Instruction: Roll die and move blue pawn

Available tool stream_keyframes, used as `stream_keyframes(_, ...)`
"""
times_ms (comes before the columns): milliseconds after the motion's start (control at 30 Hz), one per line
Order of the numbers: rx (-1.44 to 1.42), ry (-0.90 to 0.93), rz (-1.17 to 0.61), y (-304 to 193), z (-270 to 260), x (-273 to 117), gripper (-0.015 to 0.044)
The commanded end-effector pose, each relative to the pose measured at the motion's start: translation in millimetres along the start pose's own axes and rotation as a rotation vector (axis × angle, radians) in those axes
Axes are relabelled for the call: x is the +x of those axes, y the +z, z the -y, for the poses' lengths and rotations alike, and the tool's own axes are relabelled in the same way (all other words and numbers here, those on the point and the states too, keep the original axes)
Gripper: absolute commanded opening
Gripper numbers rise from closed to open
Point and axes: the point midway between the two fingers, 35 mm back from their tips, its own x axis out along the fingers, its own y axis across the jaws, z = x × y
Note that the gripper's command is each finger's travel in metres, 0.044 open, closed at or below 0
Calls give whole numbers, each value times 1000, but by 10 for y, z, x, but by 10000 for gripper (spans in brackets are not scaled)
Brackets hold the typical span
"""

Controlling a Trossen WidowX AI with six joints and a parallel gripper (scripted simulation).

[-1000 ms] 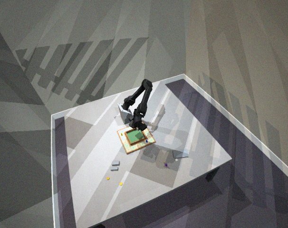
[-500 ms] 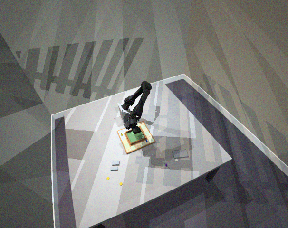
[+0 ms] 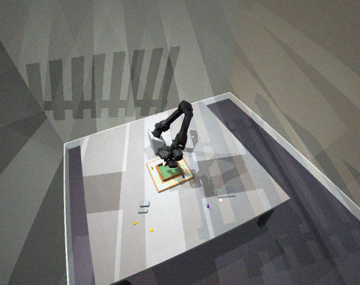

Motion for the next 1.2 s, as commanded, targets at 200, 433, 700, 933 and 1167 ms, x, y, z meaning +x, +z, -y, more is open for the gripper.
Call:
stream_keyframes(200, 28, 73, 303, 1, 11, 12, 0)
stream_keyframes(433, 36, 108, 373, -54, -42, -183, 0)
stream_keyframes(700, 36, 109, 373, -119, -53, -405, 0)
stream_keyframes(933, 31, 113, 368, -129, -80, -408, 0)
stream_keyframes(1167, 31, 113, 368, -129, -80, -408, 79)
